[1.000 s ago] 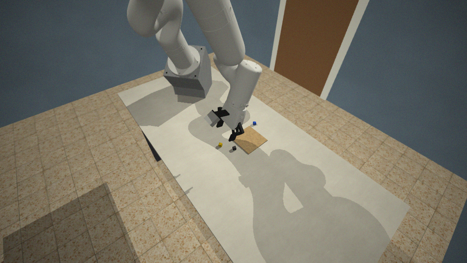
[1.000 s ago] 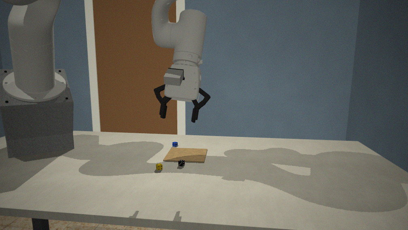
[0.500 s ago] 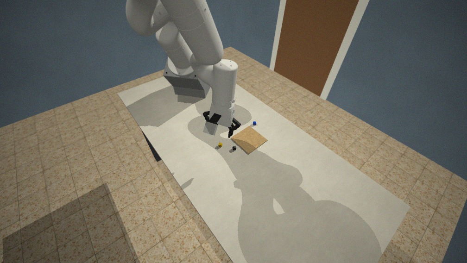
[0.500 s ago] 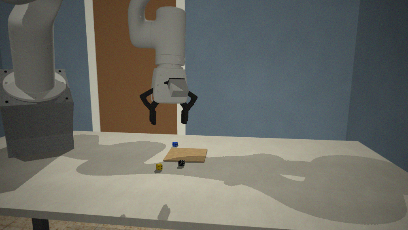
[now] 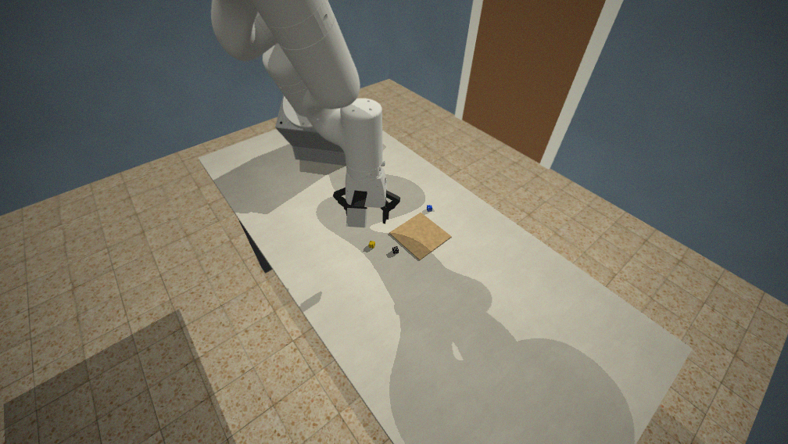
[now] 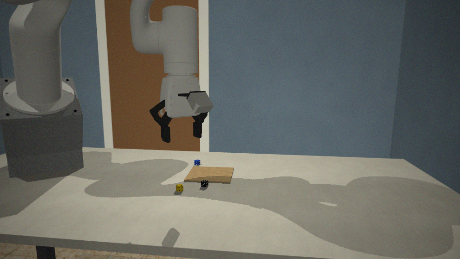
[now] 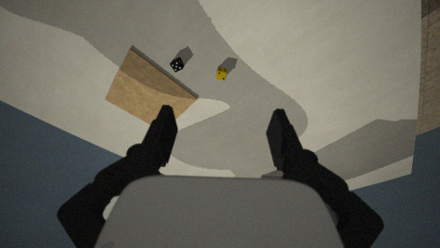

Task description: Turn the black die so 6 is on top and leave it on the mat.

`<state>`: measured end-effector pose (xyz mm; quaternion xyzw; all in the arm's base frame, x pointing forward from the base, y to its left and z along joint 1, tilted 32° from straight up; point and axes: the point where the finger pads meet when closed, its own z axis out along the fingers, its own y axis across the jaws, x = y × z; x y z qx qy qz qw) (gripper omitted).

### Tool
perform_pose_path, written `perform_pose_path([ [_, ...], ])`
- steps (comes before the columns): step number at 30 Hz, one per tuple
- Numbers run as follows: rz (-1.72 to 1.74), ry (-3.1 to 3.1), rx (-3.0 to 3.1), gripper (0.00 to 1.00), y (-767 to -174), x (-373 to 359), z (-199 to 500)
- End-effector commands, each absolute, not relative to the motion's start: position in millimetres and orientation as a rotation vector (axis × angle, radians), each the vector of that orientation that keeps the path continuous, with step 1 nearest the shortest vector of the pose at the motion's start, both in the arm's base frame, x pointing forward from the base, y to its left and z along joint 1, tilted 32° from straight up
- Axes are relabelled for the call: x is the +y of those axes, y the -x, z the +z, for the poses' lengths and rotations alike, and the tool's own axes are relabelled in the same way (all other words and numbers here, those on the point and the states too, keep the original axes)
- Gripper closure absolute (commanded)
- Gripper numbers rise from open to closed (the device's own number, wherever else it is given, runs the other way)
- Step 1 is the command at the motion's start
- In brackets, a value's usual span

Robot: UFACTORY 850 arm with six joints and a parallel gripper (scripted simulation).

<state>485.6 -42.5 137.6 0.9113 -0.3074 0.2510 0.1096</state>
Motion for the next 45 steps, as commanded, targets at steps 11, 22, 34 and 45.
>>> perform_pose_path([
  [11,0.739,-2.679,-0.903,0.00,-489.4,-45.6,130.4],
  [22,0.739,-2.679,-0.903,0.00,-515.3,-68.7,75.3],
  [34,0.739,-2.679,-0.903,0.00,-530.9,-82.6,42.2],
  [45,0.739,-2.679,-0.903,0.00,-530.9,-82.6,42.2],
])
